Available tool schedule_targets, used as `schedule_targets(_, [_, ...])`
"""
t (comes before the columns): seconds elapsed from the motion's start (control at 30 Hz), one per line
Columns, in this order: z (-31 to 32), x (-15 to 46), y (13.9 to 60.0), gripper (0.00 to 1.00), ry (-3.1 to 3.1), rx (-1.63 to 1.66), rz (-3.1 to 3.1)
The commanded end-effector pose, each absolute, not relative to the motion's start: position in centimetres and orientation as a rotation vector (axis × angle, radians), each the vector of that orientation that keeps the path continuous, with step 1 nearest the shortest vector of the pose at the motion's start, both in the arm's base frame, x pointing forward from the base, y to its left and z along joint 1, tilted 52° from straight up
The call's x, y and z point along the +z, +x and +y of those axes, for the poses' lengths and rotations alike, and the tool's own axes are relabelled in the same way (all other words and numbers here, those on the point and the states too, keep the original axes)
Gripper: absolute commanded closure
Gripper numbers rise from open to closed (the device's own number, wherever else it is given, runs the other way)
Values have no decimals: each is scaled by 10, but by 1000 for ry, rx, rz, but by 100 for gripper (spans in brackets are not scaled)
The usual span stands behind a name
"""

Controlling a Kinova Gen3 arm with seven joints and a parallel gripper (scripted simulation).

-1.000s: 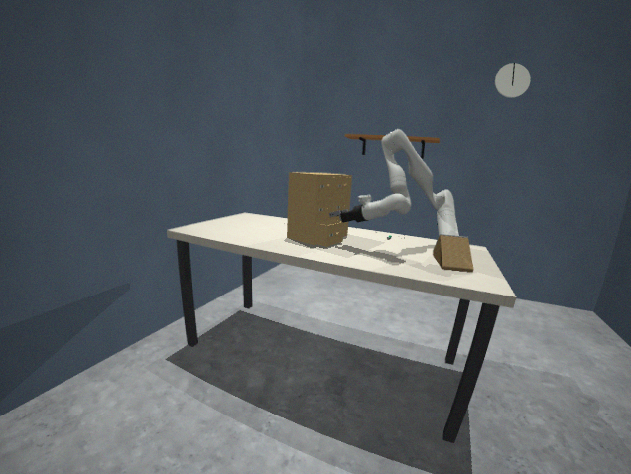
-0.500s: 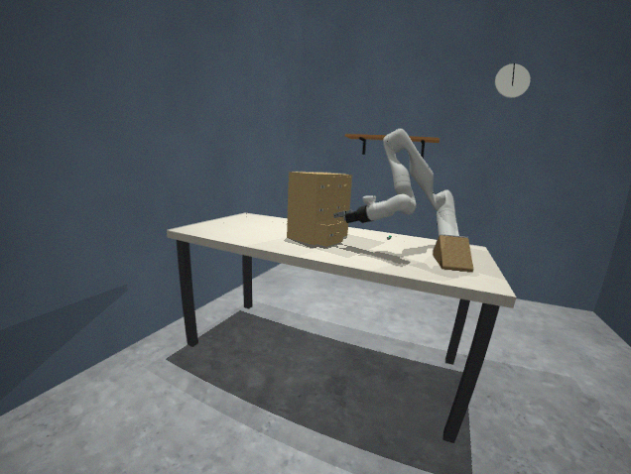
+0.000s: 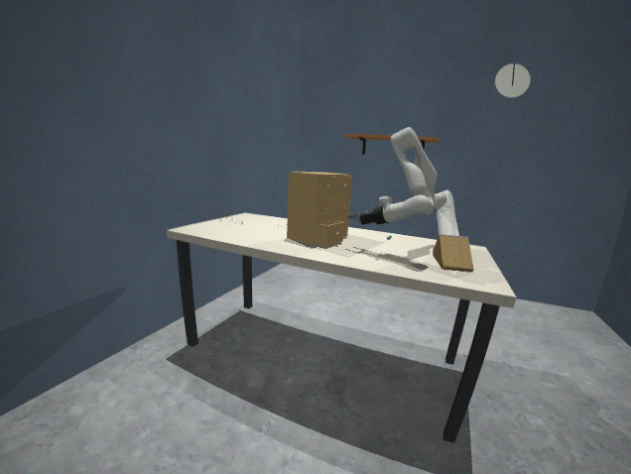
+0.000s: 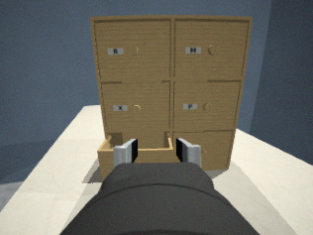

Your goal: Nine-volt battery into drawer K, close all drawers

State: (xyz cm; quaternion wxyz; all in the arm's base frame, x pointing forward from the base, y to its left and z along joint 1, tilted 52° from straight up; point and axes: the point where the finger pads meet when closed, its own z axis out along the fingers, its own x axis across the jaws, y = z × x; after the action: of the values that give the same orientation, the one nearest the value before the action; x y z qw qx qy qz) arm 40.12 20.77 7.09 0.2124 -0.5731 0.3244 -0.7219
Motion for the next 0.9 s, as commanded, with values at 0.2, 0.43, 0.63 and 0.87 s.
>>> schedule_targets(0.2, [213, 58, 371, 0, -1604, -1997, 877])
schedule_targets(0.43, [213, 55, 362, 0, -1604, -1997, 877])
schedule_targets(0.63, [213, 55, 362, 0, -1604, -1997, 877])
schedule_targets(0.87, [213, 55, 362, 0, -1608, -1996, 885])
